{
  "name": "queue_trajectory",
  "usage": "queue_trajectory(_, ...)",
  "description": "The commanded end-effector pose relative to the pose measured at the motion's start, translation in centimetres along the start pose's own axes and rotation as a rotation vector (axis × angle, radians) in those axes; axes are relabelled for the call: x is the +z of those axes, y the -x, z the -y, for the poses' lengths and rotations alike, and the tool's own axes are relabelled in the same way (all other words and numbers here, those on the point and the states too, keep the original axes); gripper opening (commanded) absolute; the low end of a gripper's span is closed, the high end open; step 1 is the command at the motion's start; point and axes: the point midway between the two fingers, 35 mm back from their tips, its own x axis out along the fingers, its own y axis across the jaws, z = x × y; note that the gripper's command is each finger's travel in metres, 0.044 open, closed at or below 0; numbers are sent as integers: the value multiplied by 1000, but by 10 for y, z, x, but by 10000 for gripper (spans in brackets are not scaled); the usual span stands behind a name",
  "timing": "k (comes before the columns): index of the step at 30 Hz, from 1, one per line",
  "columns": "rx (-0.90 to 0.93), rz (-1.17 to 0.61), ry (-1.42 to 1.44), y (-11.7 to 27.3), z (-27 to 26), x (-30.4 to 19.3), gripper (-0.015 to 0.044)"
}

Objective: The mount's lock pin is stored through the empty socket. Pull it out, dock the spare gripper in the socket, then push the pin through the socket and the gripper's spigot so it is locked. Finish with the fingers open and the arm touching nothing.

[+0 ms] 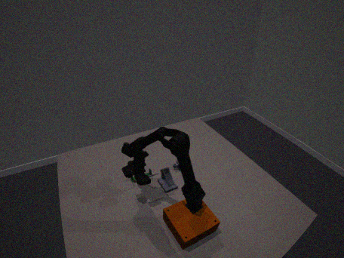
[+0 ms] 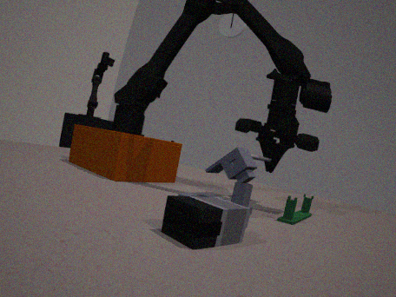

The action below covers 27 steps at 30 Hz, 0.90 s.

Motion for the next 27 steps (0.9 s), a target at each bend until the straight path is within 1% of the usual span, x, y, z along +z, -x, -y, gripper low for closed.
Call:
queue_trajectory(1,-6,3,1,9,0,2,0)
queue_trajectory(6,7,-3,-2,15,-3,2,0)
queue_trajectory(7,14,-7,-3,8,-4,0,0)
queue_trajectory(13,14,-7,-3,8,-3,0,0)
queue_trajectory(27,8,-4,-12,15,35,19,0)
